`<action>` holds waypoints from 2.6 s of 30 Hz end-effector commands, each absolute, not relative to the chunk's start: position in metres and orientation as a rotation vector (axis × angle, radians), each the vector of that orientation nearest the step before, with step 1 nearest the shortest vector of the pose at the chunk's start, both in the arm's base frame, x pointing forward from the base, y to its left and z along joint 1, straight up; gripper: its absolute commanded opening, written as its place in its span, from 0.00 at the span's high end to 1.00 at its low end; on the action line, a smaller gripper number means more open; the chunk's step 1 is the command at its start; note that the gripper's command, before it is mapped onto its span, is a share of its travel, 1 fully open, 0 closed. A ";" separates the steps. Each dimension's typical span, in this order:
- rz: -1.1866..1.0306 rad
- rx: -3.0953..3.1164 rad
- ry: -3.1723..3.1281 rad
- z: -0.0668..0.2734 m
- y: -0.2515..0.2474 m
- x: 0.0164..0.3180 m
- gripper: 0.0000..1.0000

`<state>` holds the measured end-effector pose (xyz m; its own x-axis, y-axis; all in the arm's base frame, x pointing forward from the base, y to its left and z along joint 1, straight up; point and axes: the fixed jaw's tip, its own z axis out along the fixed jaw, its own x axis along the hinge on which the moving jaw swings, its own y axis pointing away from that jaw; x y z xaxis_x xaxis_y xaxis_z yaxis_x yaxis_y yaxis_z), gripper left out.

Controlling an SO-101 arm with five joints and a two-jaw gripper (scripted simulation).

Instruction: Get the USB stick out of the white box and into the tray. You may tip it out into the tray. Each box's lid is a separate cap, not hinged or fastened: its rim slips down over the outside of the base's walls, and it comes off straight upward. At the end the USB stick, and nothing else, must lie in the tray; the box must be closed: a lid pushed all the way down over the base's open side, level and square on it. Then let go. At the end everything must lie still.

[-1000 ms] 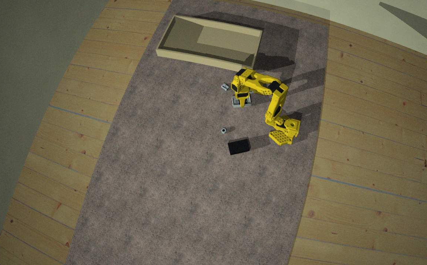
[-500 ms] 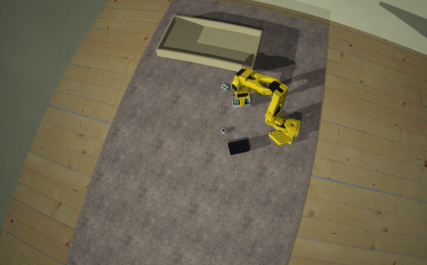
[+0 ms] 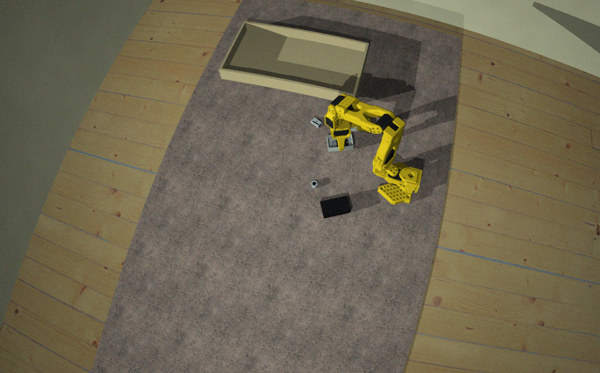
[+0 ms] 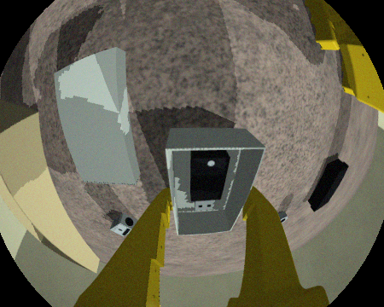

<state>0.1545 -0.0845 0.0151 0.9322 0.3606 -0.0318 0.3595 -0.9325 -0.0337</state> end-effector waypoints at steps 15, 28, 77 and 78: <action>0.000 -3.089 -0.571 0.055 -0.086 0.162 0.79; 0.000 -3.089 -0.571 0.067 -0.085 0.160 0.79; 0.000 -3.089 -0.571 0.076 -0.087 0.162 0.79; 0.000 -3.089 -0.571 0.076 -0.087 0.162 0.79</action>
<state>0.1586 -0.0865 0.0695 0.9326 0.3603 -0.0232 0.3598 -0.9327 -0.0241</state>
